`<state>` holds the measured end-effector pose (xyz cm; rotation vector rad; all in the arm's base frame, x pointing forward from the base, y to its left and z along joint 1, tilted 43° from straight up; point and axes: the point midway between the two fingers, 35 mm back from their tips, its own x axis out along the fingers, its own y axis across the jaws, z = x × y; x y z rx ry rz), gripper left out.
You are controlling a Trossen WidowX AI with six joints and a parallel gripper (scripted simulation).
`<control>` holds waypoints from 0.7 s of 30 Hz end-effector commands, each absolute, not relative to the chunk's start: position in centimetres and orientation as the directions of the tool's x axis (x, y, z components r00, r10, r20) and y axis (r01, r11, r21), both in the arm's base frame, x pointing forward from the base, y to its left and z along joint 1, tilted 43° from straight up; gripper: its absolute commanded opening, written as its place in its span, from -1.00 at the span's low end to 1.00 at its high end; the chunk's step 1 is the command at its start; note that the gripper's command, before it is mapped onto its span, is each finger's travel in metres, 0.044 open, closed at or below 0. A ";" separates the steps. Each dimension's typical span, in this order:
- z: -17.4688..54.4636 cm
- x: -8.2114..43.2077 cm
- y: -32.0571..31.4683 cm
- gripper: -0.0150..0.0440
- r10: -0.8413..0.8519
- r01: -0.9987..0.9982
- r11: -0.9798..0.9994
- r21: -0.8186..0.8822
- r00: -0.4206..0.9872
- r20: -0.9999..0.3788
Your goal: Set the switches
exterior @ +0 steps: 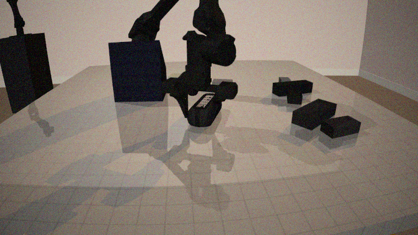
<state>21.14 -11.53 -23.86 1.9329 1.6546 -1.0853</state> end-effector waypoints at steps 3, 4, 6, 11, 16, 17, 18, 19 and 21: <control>-23.8 21.1 -11.6 0.65 0.663 0.951 -0.240 -0.197 0.012 -0.748; -23.9 21.1 -11.5 0.74 0.663 0.951 -0.240 -0.197 0.012 -0.749; -23.9 21.1 -11.5 0.92 0.663 0.951 -0.240 -0.197 0.012 -0.749; -23.9 21.1 -11.5 1.00 0.663 0.951 -0.240 -0.197 0.012 -0.749; -23.7 21.2 -11.5 1.00 0.663 0.951 -0.240 -0.197 0.012 -0.749; -23.1 21.4 -11.4 1.00 0.663 0.951 -0.240 -0.197 0.012 -0.748; -22.2 21.7 -11.2 1.00 0.663 0.951 -0.240 -0.197 0.012 -0.748; -21.0 22.0 -11.0 1.00 0.664 0.951 -0.240 -0.197 0.012 -0.748; -18.7 22.6 -10.4 1.00 0.665 0.951 -0.239 -0.197 0.012 -0.747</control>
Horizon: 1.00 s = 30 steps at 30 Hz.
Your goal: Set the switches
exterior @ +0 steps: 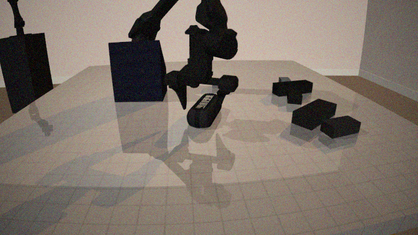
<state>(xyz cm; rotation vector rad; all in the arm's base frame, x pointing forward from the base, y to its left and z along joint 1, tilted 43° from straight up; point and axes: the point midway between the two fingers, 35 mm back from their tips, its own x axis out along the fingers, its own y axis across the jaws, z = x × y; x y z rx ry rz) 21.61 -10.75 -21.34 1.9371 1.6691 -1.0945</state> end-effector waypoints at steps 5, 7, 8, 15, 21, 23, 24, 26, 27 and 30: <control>-17.1 23.0 -9.8 1.00 0.666 0.951 -0.239 -0.198 0.012 -0.746; -17.1 23.0 -9.8 1.00 0.666 0.951 -0.239 -0.198 0.012 -0.746; -17.1 23.0 -9.8 1.00 0.666 0.951 -0.239 -0.198 0.012 -0.746; -17.1 23.0 -9.8 1.00 0.666 0.951 -0.239 -0.198 0.012 -0.746; -17.1 23.0 -9.8 1.00 0.666 0.951 -0.239 -0.198 0.012 -0.746; -17.1 23.0 -9.8 0.91 0.666 0.951 -0.239 -0.198 0.012 -0.746; -17.1 22.9 -9.8 0.82 0.666 0.954 -0.233 -0.190 0.014 -0.746; -17.0 22.8 -10.0 0.64 0.667 0.974 -0.186 -0.129 0.029 -0.745; -16.9 22.7 -10.0 0.56 0.667 0.985 -0.150 -0.081 0.040 -0.744; -16.7 22.4 -10.3 0.29 0.668 0.997 -0.039 0.064 0.074 -0.740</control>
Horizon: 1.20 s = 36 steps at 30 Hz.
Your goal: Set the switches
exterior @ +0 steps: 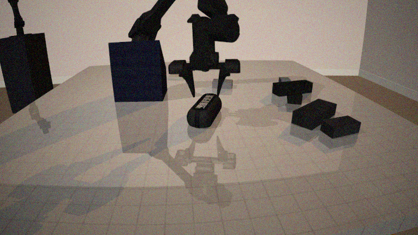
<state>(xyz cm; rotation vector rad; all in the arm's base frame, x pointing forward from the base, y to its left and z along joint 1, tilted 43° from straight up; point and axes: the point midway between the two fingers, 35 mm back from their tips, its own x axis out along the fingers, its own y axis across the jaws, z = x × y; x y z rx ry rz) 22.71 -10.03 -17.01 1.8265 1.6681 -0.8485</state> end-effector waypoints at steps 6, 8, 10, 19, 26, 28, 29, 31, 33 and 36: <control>-16.3 21.8 -10.7 -0.25 0.666 0.921 0.183 0.344 0.141 -0.733; -16.1 21.6 -10.8 -0.42 0.664 0.868 0.255 0.427 0.164 -0.730; -16.0 21.4 -11.0 -0.49 0.661 0.802 0.325 0.501 0.186 -0.727; -15.2 20.5 -11.5 -0.49 0.642 0.384 0.604 0.699 0.285 -0.712; -14.9 20.1 -11.6 -0.49 0.632 0.190 0.686 0.702 0.322 -0.705; -14.9 20.1 -11.6 -0.49 0.632 0.190 0.686 0.702 0.322 -0.705; -14.9 20.1 -11.6 -0.49 0.632 0.190 0.686 0.702 0.322 -0.705; -14.9 20.1 -11.6 -0.49 0.632 0.190 0.686 0.702 0.322 -0.705; -14.9 20.1 -11.6 -0.49 0.632 0.190 0.686 0.702 0.322 -0.705; -14.9 20.1 -11.6 -0.49 0.632 0.190 0.686 0.702 0.322 -0.705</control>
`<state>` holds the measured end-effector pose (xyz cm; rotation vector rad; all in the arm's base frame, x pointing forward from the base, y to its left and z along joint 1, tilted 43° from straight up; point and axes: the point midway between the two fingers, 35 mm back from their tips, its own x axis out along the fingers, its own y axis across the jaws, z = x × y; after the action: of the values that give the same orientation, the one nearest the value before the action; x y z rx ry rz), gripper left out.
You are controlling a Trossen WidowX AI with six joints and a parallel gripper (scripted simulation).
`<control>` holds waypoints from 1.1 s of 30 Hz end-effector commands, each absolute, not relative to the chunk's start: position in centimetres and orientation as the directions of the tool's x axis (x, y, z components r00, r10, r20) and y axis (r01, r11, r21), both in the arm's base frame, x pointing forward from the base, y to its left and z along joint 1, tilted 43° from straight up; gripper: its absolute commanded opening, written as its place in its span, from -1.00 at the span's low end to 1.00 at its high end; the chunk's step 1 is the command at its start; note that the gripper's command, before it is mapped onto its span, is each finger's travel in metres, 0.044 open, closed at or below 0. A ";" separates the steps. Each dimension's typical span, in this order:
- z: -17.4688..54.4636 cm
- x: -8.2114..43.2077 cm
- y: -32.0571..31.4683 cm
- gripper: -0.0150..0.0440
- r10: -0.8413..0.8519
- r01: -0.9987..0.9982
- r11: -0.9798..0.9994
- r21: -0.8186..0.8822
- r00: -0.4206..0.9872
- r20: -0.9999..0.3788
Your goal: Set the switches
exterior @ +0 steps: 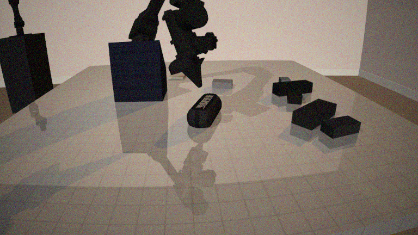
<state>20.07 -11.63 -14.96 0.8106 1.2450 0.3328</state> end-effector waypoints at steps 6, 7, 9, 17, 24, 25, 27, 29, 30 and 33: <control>-14.9 20.1 -11.6 -0.40 0.632 0.190 0.686 0.702 0.322 -0.705; -14.9 20.1 -11.7 -0.31 0.632 0.200 0.683 0.703 0.320 -0.706; -15.2 20.2 -11.9 -0.14 0.635 0.281 0.652 0.704 0.305 -0.710; -16.6 20.5 -13.2 0.58 0.648 0.722 0.404 0.562 0.208 -0.732; -17.7 20.8 -14.3 1.00 0.656 0.954 0.131 0.270 0.120 -0.745; -17.9 20.8 -14.4 1.00 0.657 0.971 0.091 0.220 0.108 -0.746; -18.2 20.9 -14.7 1.00 0.658 0.993 0.009 0.117 0.082 -0.749; -18.5 20.9 -15.0 1.00 0.659 0.997 -0.072 0.012 0.057 -0.750; -18.6 21.0 -15.1 1.00 0.659 0.993 -0.112 -0.041 0.044 -0.751; -18.9 21.0 -15.5 1.00 0.659 0.966 -0.203 -0.160 0.014 -0.752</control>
<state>20.85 -14.99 -18.64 1.8447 1.6657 -0.9016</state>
